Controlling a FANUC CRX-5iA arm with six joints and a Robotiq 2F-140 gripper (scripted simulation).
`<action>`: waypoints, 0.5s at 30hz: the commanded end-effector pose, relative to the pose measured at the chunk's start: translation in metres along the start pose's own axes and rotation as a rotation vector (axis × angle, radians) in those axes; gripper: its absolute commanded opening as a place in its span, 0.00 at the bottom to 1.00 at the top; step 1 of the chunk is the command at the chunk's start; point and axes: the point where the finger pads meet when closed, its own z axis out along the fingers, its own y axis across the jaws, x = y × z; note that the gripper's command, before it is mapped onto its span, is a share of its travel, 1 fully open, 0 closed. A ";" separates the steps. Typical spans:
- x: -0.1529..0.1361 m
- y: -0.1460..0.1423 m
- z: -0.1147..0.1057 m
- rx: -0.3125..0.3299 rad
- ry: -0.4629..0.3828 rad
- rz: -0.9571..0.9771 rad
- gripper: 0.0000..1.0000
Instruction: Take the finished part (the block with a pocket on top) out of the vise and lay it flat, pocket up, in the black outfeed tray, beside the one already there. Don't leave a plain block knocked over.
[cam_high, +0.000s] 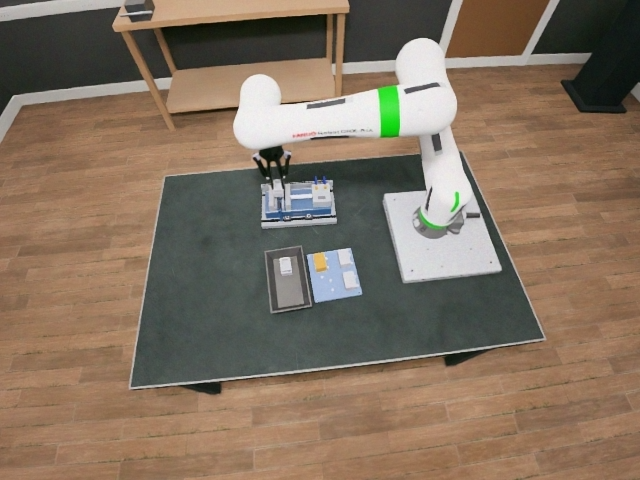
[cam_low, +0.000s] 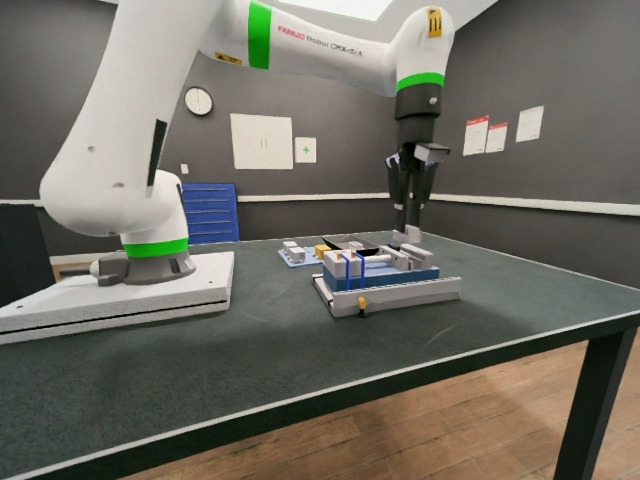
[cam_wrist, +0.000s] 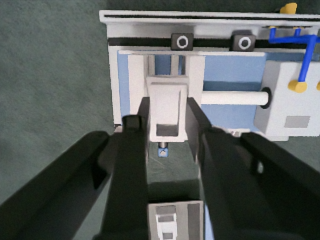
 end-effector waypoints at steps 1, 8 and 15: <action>0.000 0.000 -0.004 0.002 0.001 0.000 0.10; 0.000 0.000 -0.007 0.002 0.001 0.000 0.10; -0.002 -0.001 -0.007 0.002 0.001 -0.001 0.10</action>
